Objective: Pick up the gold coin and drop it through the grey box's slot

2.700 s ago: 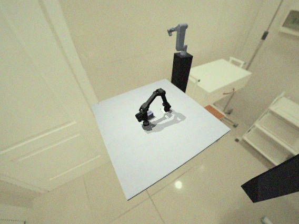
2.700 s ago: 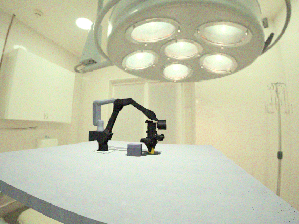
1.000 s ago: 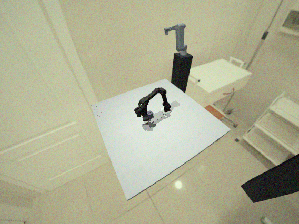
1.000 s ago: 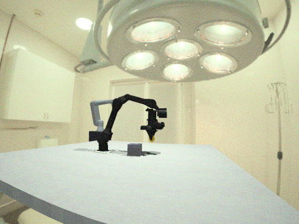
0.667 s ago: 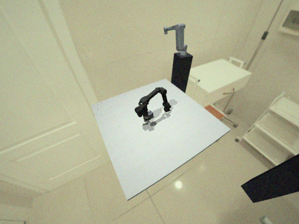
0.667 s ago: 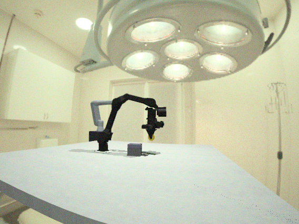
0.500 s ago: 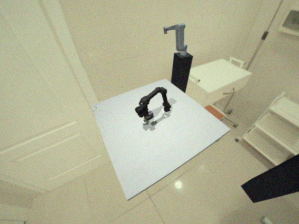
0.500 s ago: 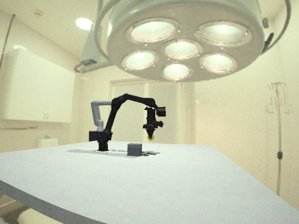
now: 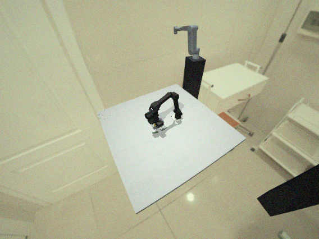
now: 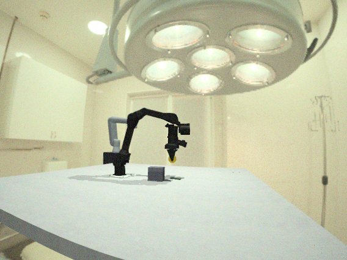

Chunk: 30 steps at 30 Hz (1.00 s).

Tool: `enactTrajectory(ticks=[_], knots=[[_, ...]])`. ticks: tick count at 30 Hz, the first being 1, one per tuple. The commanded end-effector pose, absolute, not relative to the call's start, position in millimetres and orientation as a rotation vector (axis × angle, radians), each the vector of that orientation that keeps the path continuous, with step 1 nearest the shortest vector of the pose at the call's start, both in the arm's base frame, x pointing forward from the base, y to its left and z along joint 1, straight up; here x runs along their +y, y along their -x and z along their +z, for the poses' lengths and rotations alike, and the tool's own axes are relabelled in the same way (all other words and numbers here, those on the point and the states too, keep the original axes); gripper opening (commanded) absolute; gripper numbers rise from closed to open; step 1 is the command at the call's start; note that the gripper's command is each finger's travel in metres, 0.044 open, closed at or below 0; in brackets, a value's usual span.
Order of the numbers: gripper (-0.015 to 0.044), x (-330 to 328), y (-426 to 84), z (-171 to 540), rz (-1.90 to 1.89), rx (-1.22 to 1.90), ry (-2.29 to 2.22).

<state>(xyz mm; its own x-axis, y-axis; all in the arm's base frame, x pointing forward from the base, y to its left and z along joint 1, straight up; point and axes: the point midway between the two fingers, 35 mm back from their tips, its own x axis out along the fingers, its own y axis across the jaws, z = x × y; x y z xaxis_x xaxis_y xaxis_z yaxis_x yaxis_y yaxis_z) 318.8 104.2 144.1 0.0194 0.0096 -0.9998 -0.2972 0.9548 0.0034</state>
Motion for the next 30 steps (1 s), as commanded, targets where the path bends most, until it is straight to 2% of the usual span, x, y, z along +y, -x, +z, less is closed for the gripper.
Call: enactTrajectory(ticks=[1, 30], knots=[[0.0, 95, -314, 145, 0.241, 1.534, 0.233], [0.0, 37, -268, 143, 0.238, 1.538, 0.236]])
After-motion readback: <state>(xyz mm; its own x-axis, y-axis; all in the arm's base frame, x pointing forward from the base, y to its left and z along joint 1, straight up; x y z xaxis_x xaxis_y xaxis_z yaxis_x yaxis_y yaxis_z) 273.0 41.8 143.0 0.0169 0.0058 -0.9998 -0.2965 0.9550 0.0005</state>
